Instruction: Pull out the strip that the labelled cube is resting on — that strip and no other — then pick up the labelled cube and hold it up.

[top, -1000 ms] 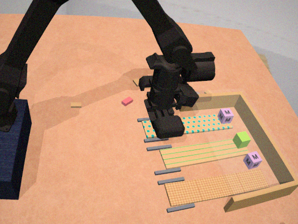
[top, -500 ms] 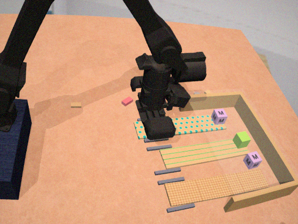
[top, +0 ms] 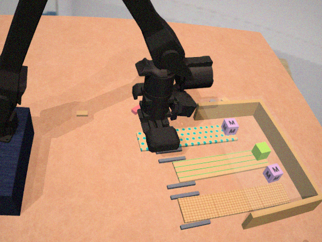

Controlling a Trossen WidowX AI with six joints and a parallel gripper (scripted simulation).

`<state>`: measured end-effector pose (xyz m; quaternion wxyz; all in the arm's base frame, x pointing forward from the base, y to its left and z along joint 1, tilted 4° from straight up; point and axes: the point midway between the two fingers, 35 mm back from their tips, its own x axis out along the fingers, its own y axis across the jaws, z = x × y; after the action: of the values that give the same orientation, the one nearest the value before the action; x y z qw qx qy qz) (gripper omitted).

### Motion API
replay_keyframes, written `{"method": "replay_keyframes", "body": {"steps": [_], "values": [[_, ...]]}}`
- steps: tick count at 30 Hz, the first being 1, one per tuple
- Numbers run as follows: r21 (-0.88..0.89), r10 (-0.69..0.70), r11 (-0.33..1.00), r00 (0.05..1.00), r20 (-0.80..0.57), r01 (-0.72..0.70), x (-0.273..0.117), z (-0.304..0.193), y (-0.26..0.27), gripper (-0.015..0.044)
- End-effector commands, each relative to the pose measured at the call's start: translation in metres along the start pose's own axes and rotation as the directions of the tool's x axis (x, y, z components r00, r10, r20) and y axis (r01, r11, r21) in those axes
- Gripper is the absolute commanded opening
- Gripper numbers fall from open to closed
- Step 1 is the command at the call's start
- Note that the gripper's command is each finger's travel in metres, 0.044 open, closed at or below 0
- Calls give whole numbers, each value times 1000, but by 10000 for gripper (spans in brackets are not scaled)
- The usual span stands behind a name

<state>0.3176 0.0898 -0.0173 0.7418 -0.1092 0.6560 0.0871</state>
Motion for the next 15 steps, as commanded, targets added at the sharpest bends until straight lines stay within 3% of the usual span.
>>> {"method": "replay_keyframes", "body": {"steps": [1, 15], "values": [[-7, 3, 1000, 1000, -30, -3, 6, -14, 1, 0], [-8, 3, 1000, 999, -32, -3, 5, -35, 0, 0]]}}
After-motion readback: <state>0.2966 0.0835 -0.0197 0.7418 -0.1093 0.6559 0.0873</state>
